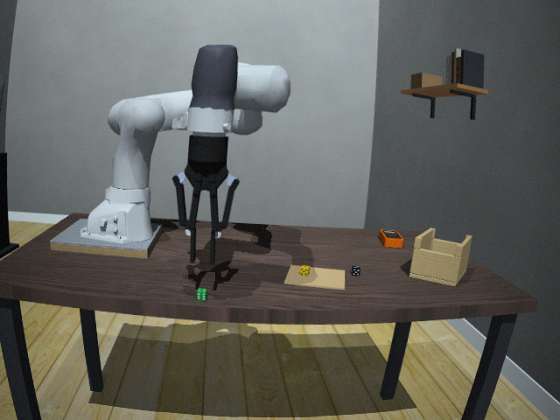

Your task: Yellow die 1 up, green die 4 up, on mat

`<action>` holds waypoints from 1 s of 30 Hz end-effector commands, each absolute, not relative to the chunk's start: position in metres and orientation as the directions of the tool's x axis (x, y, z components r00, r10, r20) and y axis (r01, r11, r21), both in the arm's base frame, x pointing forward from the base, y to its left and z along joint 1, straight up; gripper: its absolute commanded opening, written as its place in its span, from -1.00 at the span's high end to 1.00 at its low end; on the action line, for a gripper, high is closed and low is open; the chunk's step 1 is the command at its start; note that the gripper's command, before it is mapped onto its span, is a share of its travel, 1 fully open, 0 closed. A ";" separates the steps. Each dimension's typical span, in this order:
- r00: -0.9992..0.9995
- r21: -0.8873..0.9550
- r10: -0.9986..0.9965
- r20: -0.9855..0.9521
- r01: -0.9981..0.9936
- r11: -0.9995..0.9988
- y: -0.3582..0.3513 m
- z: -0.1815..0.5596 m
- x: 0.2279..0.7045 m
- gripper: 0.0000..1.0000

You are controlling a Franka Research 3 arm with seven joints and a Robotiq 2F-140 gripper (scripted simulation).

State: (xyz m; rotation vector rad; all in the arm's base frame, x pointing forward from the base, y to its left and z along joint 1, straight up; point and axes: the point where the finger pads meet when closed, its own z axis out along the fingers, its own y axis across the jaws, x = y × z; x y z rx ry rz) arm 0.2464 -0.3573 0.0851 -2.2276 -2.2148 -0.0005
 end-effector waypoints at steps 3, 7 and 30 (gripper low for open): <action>0.017 0.000 1.000 0.002 1.000 -0.017 -0.357 0.082 0.246 0.42; 0.017 0.000 1.000 0.002 1.000 -0.017 -0.357 0.081 0.246 0.42; 0.017 0.000 1.000 0.002 1.000 -0.017 -0.357 0.052 0.246 0.42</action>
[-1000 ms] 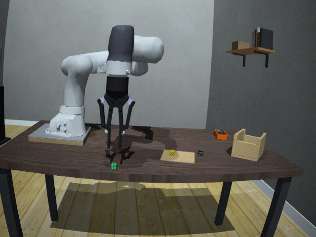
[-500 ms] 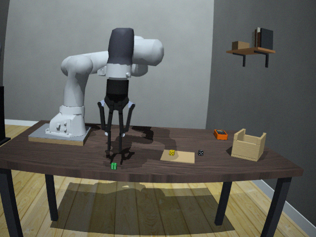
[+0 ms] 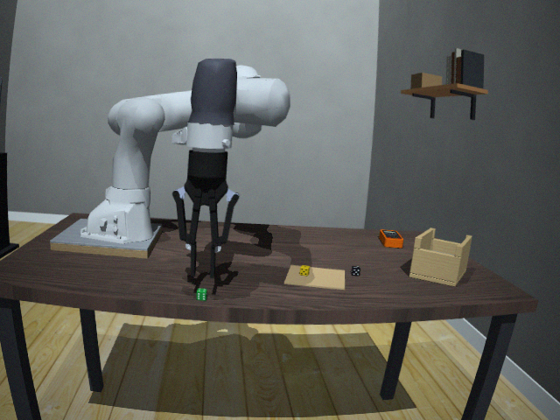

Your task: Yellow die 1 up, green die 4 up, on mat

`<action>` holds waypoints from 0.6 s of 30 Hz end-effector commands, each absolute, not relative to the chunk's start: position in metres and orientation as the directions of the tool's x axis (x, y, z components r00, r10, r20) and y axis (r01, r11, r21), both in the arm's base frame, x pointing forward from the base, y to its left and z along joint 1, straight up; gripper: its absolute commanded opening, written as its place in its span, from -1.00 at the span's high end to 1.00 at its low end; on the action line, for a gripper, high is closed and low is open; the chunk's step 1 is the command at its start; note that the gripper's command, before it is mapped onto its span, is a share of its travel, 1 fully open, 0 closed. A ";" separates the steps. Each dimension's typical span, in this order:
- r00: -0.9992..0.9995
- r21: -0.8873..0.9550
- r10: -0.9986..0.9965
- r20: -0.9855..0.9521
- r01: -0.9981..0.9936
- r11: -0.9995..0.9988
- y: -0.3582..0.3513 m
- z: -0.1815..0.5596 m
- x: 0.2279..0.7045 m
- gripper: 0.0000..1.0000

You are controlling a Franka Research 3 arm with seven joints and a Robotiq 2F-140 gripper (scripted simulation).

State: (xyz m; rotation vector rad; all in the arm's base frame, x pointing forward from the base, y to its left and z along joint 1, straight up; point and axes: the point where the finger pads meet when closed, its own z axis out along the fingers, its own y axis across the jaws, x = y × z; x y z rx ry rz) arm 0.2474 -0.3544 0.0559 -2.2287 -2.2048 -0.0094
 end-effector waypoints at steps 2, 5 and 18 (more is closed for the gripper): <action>0.017 0.000 1.000 0.002 1.000 -0.017 -0.357 0.049 0.246 0.42; 0.017 0.000 1.000 0.002 1.000 -0.017 -0.357 0.045 0.246 0.42; 0.017 0.000 1.000 0.002 1.000 -0.017 -0.357 0.034 0.246 0.42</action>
